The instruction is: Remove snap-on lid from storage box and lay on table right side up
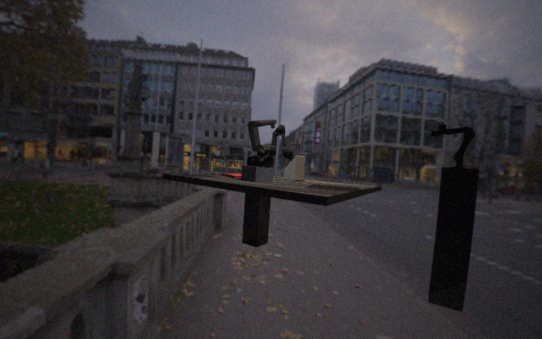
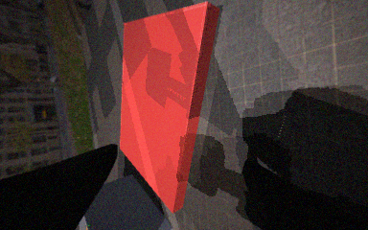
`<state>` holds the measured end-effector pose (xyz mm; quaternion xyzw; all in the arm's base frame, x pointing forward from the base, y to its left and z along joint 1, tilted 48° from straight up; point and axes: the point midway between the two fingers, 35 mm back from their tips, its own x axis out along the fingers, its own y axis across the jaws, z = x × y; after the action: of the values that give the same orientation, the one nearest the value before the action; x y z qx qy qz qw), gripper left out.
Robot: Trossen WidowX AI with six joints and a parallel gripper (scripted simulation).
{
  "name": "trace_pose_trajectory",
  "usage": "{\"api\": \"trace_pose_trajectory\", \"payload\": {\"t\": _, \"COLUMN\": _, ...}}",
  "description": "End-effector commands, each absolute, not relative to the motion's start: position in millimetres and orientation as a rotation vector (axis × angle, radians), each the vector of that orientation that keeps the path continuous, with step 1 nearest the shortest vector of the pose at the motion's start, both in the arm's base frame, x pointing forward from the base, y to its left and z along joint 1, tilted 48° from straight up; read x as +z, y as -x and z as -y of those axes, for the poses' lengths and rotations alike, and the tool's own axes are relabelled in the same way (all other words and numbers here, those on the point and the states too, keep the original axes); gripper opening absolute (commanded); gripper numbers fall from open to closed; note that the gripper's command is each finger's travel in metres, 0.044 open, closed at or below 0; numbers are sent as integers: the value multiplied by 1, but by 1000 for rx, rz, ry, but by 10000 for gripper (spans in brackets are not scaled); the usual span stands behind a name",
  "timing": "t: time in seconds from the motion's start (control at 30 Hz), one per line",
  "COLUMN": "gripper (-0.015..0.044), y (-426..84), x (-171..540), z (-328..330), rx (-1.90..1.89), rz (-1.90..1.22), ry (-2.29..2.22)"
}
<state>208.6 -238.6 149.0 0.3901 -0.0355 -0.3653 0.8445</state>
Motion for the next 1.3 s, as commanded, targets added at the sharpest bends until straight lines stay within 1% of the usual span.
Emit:
{"api": "trace_pose_trajectory", "payload": {"t": 0.0, "gripper": 440, "y": -208, "x": 155, "z": 234, "rx": -765, "rz": 76, "ry": -817}}
{"api": "trace_pose_trajectory", "payload": {"t": 1.27, "gripper": 440, "y": -181, "x": 196, "z": 176, "rx": -764, "rz": 76, "ry": -819}}
